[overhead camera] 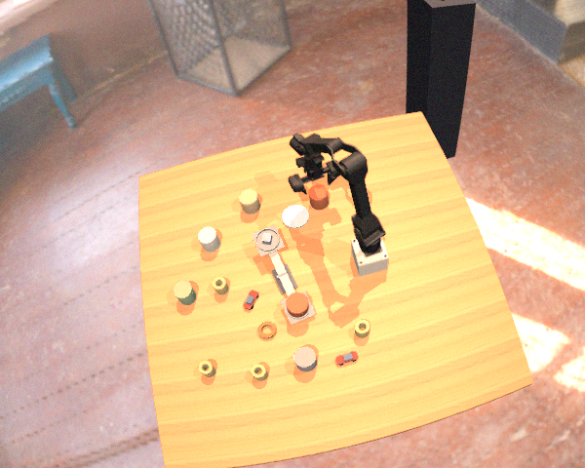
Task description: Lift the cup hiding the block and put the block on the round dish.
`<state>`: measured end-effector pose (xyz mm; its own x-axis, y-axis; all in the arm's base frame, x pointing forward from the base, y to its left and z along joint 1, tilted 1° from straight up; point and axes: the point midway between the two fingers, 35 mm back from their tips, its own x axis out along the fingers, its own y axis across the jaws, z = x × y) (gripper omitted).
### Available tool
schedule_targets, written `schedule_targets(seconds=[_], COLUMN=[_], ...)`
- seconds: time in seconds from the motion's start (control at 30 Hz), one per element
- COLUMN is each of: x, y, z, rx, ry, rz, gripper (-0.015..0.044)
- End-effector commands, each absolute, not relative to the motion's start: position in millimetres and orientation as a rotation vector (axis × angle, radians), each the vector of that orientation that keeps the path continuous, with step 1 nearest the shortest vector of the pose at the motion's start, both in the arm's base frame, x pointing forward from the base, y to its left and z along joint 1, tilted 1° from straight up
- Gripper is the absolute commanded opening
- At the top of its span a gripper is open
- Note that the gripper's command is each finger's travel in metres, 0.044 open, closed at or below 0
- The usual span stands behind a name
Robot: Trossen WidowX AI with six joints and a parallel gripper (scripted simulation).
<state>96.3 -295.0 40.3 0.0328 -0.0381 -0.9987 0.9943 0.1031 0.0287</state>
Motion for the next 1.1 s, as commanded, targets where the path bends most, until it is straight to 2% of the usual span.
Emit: schedule_targets(seconds=[0.0,0.2,1.07], x=[96.4,120.3,201.4], y=[-293.3,-293.1,-264.2], z=[44.0,50.9,70.0], rx=[1.120,1.045,0.411], ry=[1.214,1.203,1.441], rz=[-1.122,-1.058,-0.455], gripper=[0.0414,0.0260,0.0260])
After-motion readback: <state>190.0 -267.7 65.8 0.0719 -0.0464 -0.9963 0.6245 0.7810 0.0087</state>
